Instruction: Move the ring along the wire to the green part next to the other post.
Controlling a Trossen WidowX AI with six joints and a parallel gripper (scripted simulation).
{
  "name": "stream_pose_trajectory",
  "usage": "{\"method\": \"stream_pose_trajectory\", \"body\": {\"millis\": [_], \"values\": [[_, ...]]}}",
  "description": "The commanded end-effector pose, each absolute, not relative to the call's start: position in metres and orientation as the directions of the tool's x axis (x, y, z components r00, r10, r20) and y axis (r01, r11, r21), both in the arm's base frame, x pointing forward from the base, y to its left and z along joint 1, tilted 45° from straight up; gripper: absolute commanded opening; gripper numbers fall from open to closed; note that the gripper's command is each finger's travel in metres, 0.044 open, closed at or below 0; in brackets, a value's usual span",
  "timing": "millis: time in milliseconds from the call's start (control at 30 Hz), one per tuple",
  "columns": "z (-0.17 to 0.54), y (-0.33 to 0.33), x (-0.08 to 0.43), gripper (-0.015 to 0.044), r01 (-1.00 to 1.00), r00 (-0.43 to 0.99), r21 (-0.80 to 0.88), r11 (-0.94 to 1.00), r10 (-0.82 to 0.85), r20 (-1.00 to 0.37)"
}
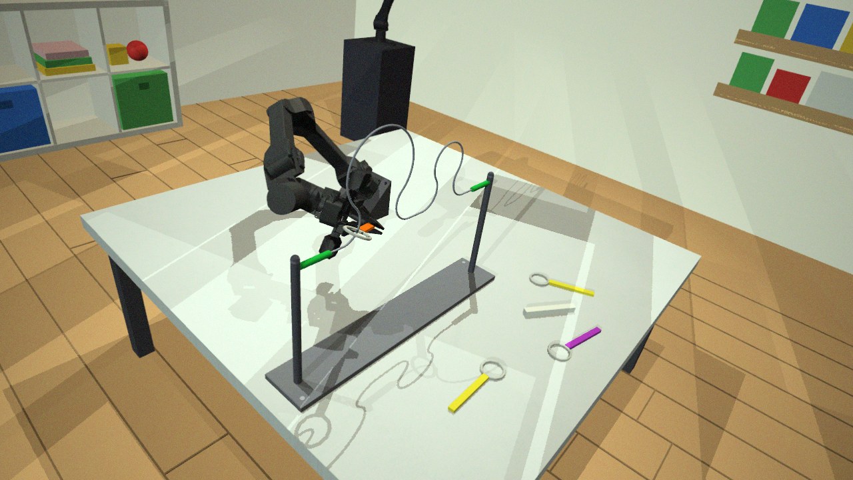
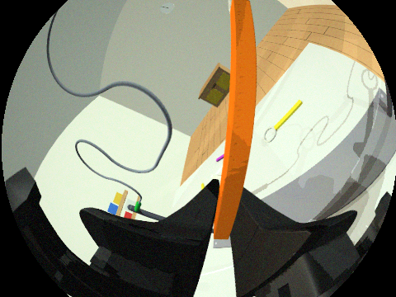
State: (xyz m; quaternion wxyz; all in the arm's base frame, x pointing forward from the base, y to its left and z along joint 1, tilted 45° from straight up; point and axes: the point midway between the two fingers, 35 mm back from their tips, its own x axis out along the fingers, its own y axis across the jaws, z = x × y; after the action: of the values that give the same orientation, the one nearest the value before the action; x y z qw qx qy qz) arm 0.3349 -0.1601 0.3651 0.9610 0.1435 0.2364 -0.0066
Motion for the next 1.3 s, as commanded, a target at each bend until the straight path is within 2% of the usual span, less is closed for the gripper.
{"method": "stream_pose_trajectory", "body": {"millis": [0, 433, 1267], "values": [[0.37, -0.145, 0.335, -0.015, 0.07, 0.893, 0.358, 0.931, 0.102, -0.439], [0.388, -0.113, 0.338, -0.015, 0.058, 0.901, 0.576, 0.815, 0.205, -0.381], [0.431, -0.072, 0.341, -0.015, 0.035, 0.911, 0.848, 0.529, 0.332, -0.245]]}}
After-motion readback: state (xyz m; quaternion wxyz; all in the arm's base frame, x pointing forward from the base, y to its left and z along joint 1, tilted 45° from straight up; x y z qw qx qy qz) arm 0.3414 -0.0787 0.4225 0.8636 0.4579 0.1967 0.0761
